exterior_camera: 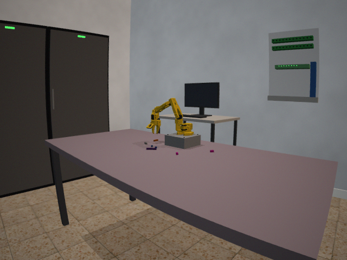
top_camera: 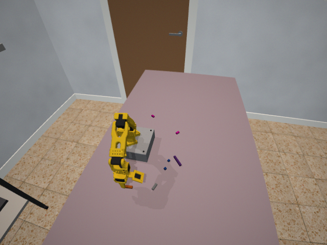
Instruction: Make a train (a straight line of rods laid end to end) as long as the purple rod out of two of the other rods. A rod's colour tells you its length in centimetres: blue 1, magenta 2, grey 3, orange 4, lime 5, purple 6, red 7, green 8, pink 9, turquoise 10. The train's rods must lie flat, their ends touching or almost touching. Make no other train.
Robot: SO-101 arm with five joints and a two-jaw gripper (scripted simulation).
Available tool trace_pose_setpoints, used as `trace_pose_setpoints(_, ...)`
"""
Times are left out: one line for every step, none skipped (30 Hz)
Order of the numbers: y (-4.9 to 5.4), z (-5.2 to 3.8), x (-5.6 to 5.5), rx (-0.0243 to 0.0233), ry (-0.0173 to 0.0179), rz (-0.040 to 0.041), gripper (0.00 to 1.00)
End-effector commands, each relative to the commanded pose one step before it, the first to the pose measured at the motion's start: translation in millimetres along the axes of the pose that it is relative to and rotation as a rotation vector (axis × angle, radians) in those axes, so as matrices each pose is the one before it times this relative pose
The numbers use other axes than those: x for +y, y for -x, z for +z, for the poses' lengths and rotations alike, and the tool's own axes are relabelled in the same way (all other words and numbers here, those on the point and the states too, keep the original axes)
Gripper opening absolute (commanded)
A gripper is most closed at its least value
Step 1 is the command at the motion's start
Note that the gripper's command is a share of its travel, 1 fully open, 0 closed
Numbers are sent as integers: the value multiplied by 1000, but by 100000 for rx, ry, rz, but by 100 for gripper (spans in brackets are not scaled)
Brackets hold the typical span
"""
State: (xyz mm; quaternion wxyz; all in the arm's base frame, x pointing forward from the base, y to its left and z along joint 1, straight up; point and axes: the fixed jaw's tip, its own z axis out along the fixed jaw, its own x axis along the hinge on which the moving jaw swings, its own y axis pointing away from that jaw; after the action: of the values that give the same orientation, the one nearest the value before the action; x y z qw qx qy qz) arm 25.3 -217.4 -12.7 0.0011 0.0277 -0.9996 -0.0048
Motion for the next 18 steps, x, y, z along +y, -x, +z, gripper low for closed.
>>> trace_pose_setpoints(-1746,-1698,-660,-223,-1455,-64,19)
trace_pose_setpoints(5,506,-60,0,0,0,19)
trace_pose_setpoints(6,639,-74,0,0,0,19)
trace_pose_setpoints(7,777,-87,0,0,0,19)
trace_pose_setpoints(8,919,-99,0,0,0,19)
trace_pose_setpoints(0,0,0,0,0,0,19)
trace_pose_setpoints(0,0,0,0,0,0,19)
trace_pose_setpoints(9,1060,-108,0,0,0,19)
trace_pose_setpoints(10,1200,-116,0,0,0,19)
trace_pose_setpoints(11,1335,-120,0,0,0,19)
trace_pose_setpoints(11,1463,-121,0,0,0,19)
trace_pose_setpoints(11,1583,-119,0,0,0,19)
trace_pose_setpoints(11,1692,-113,0,0,0,19)
trace_pose_setpoints(11,1791,-104,0,0,0,19)
trace_pose_setpoints(11,1876,-91,0,0,0,19)
trace_pose_setpoints(10,1947,-76,0,0,0,19)
trace_pose_setpoints(10,2003,-58,0,0,0,19)
trace_pose_setpoints(9,2043,-38,0,0,0,19)
